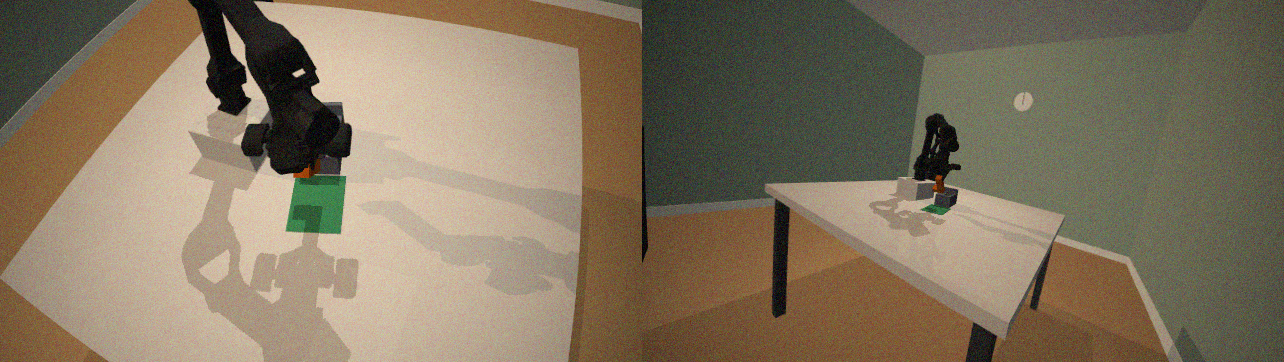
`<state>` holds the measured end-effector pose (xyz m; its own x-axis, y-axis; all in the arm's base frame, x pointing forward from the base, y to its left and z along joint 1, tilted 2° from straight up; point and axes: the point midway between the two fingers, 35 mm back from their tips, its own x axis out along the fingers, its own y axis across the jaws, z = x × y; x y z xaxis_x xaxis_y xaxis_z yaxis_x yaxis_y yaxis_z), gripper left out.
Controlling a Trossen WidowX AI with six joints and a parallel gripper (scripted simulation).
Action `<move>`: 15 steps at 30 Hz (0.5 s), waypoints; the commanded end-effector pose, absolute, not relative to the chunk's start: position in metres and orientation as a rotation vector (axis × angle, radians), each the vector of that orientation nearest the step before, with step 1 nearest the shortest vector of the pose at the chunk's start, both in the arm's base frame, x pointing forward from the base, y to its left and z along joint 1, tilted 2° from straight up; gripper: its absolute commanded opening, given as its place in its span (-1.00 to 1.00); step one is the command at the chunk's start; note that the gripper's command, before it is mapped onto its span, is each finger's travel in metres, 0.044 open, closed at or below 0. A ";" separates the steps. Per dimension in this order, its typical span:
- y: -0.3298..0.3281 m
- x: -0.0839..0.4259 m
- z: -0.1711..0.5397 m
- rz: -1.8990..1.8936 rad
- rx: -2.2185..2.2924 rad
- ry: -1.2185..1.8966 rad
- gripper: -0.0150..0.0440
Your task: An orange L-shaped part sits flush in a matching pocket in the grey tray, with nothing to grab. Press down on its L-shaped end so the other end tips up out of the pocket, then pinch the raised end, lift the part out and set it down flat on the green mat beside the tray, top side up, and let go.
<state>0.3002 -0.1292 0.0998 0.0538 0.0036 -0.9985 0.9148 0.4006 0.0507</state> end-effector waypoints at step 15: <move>-0.130 0.303 0.070 -0.863 0.921 1.339 -0.49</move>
<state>0.3022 -0.1303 0.0782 0.0558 0.0028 -0.9984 0.9146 0.4009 0.0523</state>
